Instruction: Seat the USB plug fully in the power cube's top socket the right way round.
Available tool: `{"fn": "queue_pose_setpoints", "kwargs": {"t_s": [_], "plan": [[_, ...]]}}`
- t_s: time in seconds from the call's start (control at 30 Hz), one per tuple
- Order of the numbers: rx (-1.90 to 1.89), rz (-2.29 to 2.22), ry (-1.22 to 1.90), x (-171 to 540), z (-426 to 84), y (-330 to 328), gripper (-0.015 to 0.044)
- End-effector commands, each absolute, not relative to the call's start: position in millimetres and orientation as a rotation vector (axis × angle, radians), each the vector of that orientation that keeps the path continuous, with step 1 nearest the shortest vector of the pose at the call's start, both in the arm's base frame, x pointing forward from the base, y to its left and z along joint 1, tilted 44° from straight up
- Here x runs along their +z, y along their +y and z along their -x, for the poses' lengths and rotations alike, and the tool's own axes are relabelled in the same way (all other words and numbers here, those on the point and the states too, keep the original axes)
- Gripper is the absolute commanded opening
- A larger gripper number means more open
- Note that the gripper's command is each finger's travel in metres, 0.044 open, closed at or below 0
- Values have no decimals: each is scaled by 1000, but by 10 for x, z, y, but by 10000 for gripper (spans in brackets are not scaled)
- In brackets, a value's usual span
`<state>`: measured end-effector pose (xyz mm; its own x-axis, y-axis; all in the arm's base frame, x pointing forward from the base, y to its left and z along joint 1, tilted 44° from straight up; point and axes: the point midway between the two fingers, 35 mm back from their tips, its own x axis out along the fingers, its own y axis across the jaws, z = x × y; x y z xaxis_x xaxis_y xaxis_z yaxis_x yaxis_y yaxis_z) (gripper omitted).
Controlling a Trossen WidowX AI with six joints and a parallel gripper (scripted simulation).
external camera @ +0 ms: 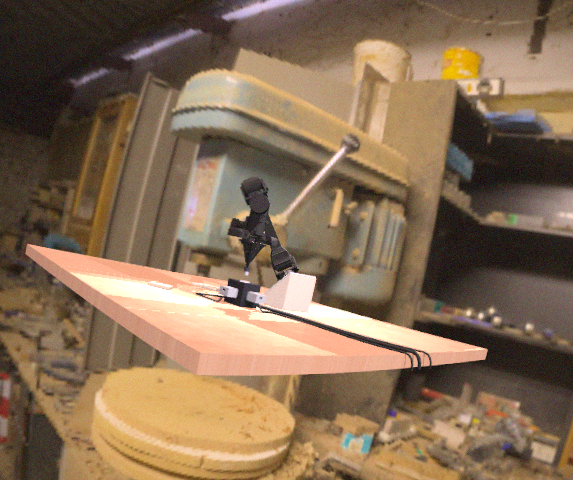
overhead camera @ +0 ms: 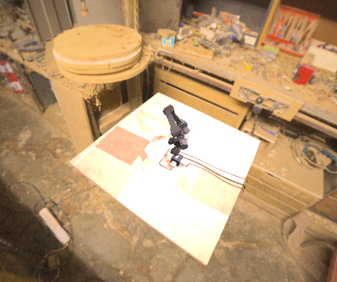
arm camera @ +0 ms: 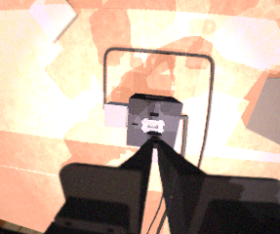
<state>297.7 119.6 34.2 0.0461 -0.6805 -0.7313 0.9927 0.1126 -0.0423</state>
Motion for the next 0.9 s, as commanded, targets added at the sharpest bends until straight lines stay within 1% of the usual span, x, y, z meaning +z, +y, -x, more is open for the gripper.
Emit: {"fn": "queue_pose_setpoints", "kwargs": {"t_s": [0.0, 0.87], "plan": [[-1356, -506, 746, 338, -2973, 1193, 0], [-1009, 44, 1145, 336, -2972, 1190, 0]]}}
